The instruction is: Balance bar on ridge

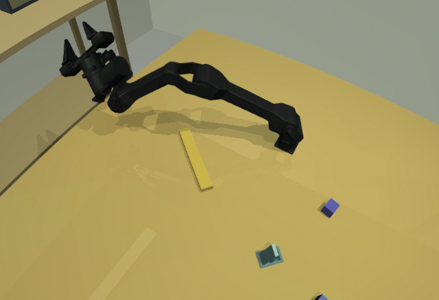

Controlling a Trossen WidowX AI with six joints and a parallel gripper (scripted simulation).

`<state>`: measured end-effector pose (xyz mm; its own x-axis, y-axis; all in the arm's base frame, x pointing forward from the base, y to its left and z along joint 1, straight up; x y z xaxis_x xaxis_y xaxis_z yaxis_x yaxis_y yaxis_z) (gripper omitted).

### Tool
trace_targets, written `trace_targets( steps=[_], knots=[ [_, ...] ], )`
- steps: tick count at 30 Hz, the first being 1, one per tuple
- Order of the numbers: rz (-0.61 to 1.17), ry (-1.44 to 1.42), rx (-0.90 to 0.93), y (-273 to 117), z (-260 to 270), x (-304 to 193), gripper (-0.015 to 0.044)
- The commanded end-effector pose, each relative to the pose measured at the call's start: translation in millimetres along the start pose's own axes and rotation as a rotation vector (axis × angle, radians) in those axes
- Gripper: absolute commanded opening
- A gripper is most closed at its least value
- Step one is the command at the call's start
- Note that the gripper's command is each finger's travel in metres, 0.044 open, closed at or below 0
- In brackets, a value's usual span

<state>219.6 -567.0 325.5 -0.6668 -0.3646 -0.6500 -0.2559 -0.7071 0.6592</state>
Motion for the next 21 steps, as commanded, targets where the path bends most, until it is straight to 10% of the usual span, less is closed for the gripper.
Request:
trace_targets(
  steps=[1,21],
  knots=[
    [0.0,-0.007,-0.003,0.0,-0.5,-0.3,0.0374],
    [0.108,-0.758,-0.402,-19.5,-50.8,-31.9,0.0315]
  ],
)
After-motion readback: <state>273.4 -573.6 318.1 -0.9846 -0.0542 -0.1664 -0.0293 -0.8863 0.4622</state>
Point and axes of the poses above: the point midway between the two fingers, 35 mm back from their tips, its own y axis out along the fingers, its own z axis across the jaws, x = y × z, the point moved 1 cm from there along -y, back along the fingers, and after that the axes turned 11 degrees about y, right-handed, at the moved point
